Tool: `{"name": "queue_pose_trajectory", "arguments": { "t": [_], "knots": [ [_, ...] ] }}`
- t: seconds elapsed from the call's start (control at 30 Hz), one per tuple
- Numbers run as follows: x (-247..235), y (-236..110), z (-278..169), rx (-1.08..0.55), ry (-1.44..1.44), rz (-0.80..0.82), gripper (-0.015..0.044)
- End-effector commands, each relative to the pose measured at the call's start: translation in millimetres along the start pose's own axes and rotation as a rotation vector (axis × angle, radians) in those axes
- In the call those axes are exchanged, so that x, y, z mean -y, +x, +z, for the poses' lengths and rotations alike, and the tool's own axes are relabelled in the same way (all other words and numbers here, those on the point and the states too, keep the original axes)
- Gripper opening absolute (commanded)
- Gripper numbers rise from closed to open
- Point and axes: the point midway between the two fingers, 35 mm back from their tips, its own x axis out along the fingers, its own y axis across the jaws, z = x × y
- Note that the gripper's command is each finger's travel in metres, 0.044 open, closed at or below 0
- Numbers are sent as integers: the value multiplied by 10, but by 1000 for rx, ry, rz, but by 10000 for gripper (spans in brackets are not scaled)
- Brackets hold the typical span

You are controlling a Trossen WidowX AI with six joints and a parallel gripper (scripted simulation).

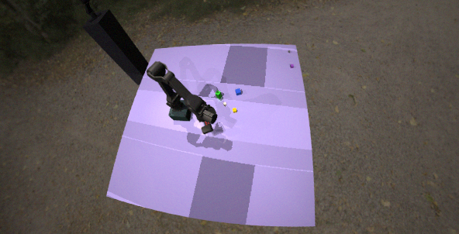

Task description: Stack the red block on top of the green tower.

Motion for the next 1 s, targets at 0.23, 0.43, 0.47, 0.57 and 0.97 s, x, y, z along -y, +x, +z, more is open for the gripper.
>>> {"name": "queue_pose_trajectory", "arguments": {
  "t": [0.23, 0.43, 0.47, 0.57, 0.97],
  "knots": [
    [-13, 188, -1, 3, 3, 3, 440],
    [-16, 227, -3, 3, 3, 3, 440],
    [-16, 227, -3, 3, 3, 3, 440],
    [-16, 227, -3, 3, 3, 3, 440],
    [-17, 224, -4, 3, 3, 3, 335]
  ]
}}
